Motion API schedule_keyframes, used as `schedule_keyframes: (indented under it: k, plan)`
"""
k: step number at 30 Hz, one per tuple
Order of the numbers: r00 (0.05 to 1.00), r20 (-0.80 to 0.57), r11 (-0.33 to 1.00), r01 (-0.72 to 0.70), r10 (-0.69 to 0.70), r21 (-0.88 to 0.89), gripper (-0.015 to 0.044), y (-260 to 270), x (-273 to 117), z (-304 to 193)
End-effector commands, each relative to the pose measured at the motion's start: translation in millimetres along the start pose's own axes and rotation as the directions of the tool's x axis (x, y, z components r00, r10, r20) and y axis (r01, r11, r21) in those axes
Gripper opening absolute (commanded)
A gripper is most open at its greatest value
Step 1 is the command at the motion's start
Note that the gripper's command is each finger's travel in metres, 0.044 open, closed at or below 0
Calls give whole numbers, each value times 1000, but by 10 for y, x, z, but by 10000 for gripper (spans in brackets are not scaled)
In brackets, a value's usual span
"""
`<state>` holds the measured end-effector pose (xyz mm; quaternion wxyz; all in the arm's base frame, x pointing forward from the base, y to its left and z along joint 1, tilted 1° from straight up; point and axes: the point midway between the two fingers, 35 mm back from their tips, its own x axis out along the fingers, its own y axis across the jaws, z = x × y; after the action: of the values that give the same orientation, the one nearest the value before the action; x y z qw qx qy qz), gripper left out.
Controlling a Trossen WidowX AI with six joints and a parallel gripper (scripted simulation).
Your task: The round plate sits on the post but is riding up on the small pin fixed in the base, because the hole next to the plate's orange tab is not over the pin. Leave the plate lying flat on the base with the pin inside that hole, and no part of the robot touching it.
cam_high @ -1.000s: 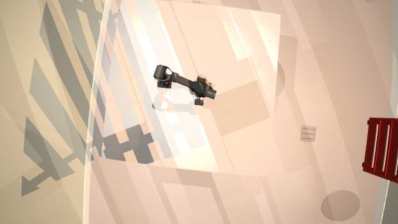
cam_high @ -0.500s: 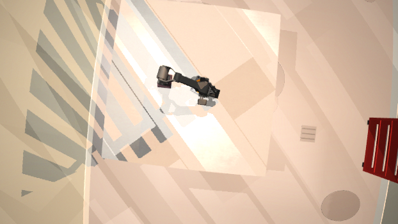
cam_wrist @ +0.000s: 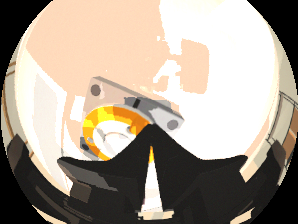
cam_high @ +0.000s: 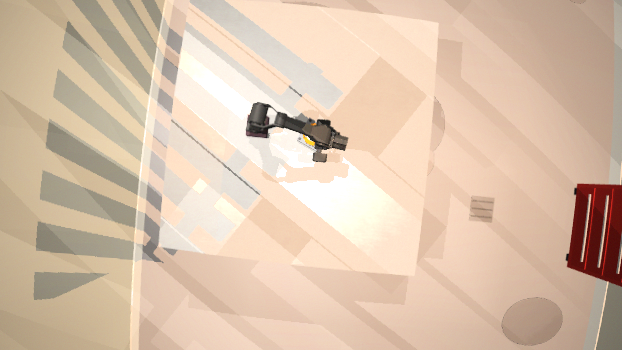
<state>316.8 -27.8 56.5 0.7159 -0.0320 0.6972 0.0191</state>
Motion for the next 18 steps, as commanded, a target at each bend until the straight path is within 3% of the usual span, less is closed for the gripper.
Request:
schedule_keyframes:
  k: [1, 9, 18]
  plan:
    - [1000, -9, 1000, -3, 3, -1, 0, 44, 19, 18]
    - [1000, -8, 1000, -4, 4, -1, 0, 83, 27, 52]
    - [1000, -8, 1000, -4, 4, -1, 0, 70, -372, 43]
